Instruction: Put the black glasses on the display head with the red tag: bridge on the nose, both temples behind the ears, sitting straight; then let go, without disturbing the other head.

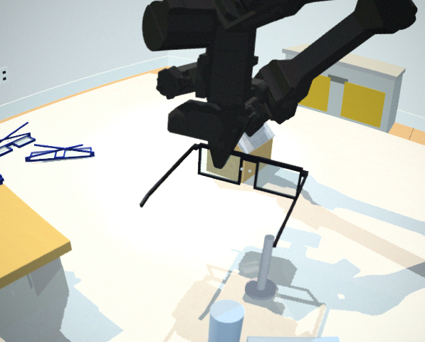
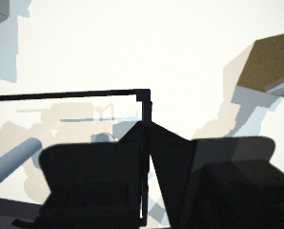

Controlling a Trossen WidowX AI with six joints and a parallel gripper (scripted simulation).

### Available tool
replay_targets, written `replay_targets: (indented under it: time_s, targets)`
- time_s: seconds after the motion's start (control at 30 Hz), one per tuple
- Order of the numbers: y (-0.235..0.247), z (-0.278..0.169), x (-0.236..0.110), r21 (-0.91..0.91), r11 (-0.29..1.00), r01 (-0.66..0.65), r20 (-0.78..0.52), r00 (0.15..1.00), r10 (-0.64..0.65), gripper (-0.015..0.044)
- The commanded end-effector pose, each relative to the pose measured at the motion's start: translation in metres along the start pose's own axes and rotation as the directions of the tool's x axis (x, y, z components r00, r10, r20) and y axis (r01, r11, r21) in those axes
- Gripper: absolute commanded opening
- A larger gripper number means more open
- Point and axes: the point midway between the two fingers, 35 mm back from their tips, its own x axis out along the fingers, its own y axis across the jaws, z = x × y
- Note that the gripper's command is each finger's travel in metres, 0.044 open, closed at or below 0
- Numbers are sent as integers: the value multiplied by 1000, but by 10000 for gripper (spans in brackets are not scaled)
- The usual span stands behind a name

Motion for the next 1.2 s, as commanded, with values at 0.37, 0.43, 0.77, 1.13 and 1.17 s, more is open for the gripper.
replay_targets:
  time_s: [0.37, 0.43, 0.77, 1.13, 1.17]
  targets:
    - [-10, -31, -23, 148, 984, -102, 167, 983, 76, 0]
    - [-12, -34, -26, 168, 978, -123, 188, 978, 91, 0]
    - [-23, -53, -40, 263, 931, -251, 283, 943, 175, 0]
    - [-37, -71, -55, 352, 839, -415, 364, 886, 286, 0]
    - [-39, -73, -57, 359, 828, -431, 370, 880, 297, 0]
